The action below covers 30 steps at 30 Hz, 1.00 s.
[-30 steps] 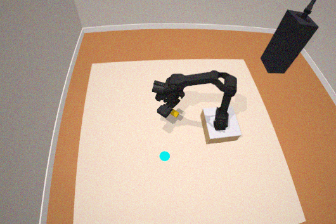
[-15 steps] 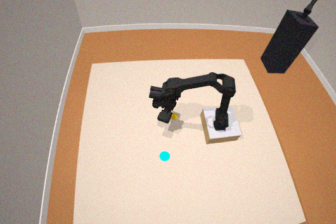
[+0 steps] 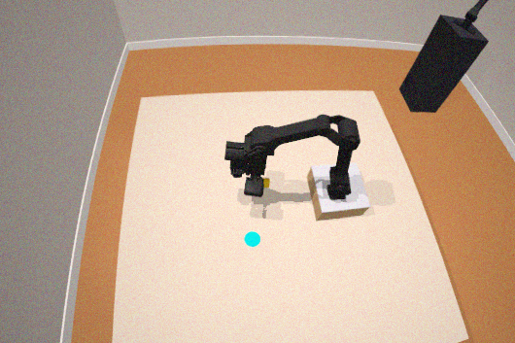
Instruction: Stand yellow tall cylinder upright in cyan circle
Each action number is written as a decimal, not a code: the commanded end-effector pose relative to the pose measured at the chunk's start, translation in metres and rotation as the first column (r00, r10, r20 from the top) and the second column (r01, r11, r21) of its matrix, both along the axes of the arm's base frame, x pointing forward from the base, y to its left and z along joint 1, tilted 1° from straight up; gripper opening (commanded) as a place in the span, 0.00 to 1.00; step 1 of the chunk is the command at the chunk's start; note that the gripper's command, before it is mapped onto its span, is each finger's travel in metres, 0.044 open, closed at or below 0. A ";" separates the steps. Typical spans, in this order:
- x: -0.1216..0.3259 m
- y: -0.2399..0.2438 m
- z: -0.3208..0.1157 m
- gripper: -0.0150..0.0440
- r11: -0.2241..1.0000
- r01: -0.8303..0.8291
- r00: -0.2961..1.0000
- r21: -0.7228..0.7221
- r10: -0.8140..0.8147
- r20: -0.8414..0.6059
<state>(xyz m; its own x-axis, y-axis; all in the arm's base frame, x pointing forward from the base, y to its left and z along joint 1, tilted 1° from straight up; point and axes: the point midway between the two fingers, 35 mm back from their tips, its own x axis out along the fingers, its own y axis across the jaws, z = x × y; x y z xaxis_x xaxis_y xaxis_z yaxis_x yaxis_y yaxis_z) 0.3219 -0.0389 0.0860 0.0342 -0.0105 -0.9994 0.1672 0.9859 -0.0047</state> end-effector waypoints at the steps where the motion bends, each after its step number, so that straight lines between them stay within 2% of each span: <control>1: 0.003 0.007 0.001 0.43 0.998 -0.061 0.998 0.003 0.061 -0.002; 15: 0.011 0.036 0.002 0.43 0.954 -0.299 0.954 -0.001 0.299 -0.006; 30: 0.017 0.069 0.004 0.43 0.845 -0.534 0.845 -0.004 0.534 -0.010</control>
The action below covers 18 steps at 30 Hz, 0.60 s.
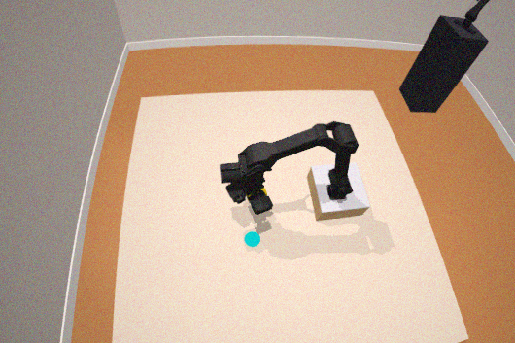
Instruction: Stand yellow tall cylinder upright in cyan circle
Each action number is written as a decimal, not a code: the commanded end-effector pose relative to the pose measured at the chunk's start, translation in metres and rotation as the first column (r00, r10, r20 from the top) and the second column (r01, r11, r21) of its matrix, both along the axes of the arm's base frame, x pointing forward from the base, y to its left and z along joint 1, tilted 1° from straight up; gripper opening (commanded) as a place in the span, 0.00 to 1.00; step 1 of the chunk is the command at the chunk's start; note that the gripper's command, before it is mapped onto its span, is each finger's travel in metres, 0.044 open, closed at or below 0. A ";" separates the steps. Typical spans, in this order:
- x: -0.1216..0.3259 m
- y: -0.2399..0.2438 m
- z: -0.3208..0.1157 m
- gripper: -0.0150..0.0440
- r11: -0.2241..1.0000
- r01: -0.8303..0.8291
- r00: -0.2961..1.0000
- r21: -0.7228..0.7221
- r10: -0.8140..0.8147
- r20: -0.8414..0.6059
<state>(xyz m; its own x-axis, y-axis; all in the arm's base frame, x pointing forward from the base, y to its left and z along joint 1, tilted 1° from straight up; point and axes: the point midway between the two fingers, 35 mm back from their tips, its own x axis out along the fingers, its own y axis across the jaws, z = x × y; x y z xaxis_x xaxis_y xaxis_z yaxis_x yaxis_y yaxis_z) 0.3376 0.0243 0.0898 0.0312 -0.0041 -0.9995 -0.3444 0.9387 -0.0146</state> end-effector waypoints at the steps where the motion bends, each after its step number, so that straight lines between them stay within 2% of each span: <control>1: 0.001 0.008 0.000 0.43 0.998 -0.061 0.998 0.003 0.061 -0.003; 18: 0.003 0.046 0.002 0.43 0.937 -0.348 0.937 -0.002 0.348 -0.006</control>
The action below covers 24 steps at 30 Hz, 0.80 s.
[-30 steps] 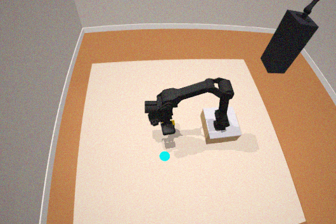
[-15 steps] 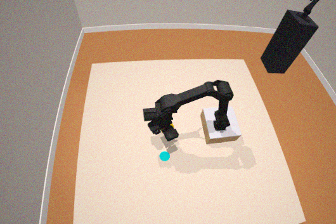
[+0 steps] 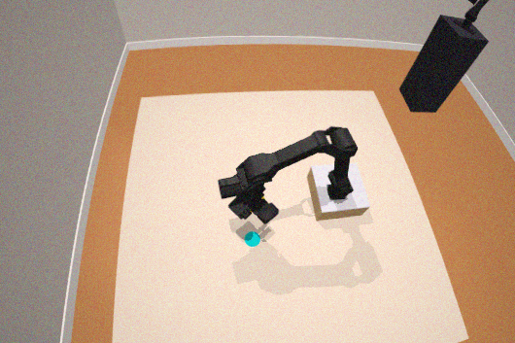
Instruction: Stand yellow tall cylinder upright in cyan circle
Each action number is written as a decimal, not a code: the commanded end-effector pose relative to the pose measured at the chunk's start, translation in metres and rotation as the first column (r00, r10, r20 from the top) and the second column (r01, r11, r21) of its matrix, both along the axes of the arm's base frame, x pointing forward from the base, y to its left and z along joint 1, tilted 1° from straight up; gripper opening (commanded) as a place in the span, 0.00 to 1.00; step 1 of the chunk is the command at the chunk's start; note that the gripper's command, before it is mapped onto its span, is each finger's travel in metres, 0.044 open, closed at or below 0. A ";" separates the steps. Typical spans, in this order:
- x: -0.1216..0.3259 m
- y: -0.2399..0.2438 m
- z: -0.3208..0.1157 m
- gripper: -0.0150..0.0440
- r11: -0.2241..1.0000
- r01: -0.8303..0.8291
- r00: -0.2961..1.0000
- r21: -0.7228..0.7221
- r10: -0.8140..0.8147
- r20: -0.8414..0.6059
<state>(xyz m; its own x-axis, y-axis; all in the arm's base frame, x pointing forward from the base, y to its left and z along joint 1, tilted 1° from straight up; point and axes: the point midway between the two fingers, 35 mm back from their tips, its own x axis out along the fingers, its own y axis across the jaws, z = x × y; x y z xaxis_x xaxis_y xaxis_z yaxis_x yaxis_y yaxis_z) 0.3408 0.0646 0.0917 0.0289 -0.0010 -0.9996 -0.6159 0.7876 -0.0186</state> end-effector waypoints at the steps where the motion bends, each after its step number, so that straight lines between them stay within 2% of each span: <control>1: 0.000 0.008 0.000 0.43 0.998 -0.061 0.998 0.002 0.061 -0.003; 24: -0.004 0.061 0.002 0.43 0.896 -0.444 0.896 -0.004 0.444 -0.007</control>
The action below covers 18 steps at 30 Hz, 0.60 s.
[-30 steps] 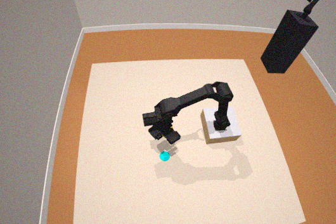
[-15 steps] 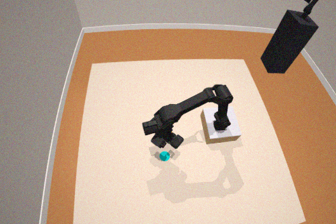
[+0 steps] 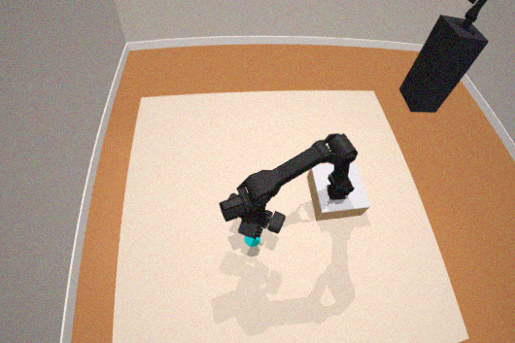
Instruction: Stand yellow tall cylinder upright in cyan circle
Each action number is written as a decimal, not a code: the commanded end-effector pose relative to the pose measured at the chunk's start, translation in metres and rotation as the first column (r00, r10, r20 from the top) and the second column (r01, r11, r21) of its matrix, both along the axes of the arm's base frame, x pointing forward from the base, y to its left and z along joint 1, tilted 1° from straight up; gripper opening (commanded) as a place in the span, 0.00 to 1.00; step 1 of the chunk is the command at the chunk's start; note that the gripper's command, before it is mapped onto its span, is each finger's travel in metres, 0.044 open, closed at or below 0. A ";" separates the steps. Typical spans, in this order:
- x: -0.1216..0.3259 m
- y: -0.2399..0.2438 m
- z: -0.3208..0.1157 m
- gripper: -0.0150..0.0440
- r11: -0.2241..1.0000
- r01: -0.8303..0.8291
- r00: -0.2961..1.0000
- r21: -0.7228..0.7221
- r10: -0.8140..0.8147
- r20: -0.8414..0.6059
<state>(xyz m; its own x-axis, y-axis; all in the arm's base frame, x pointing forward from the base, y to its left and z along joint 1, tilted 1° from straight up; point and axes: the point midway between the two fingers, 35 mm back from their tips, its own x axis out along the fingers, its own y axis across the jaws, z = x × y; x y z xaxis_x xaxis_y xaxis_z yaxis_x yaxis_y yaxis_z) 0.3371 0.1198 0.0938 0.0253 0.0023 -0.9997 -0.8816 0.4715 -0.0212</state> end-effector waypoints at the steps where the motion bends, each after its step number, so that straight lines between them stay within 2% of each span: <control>1: -0.001 0.008 0.000 0.43 0.998 -0.061 0.998 0.002 0.061 -0.004; 7: -0.003 0.017 0.001 0.43 0.992 -0.128 0.992 0.001 0.128 -0.004; 18: 0.004 0.020 -0.008 0.43 0.993 -0.099 0.995 0.057 0.098 0.023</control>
